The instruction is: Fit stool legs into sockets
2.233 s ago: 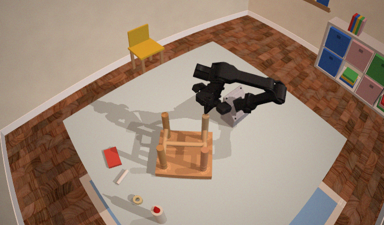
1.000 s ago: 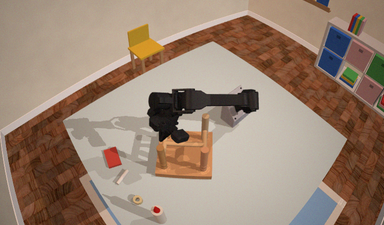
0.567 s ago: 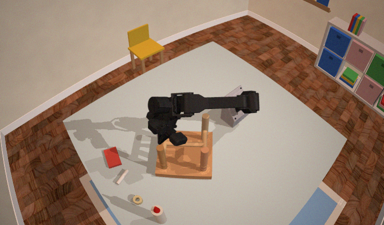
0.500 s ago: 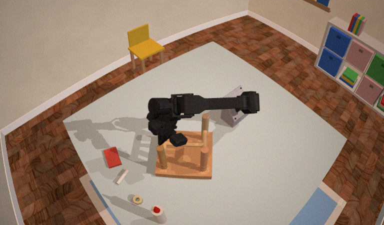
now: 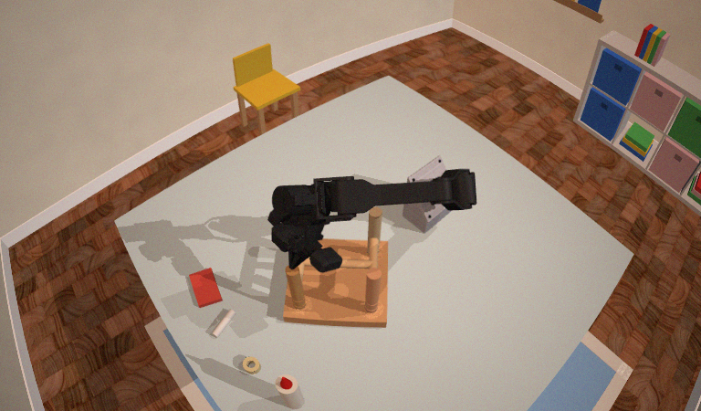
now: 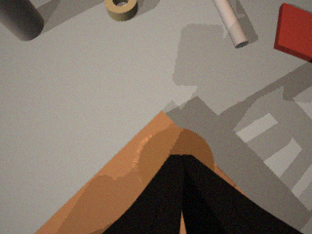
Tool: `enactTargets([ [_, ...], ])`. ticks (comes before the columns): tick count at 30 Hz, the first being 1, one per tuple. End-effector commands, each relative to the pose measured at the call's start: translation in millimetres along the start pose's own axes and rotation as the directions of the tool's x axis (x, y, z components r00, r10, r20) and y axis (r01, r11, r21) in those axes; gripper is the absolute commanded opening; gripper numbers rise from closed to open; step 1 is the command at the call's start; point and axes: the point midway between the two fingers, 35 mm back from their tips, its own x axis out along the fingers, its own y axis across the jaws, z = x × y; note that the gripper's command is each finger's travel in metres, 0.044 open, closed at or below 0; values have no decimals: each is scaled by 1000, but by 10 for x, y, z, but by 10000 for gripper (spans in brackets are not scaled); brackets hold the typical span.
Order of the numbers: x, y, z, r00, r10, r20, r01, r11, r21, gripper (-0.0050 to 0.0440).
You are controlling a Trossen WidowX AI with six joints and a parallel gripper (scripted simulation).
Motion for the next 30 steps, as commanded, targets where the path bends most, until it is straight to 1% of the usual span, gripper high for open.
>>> enactTargets([
  [1,43,9,-32,1000,0,-7,0,1000,3,0],
  [12,104,9,-68,1000,0,-7,0,1000,3,0],
  [30,115,9,-74,1000,0,-7,0,1000,3,0],
])
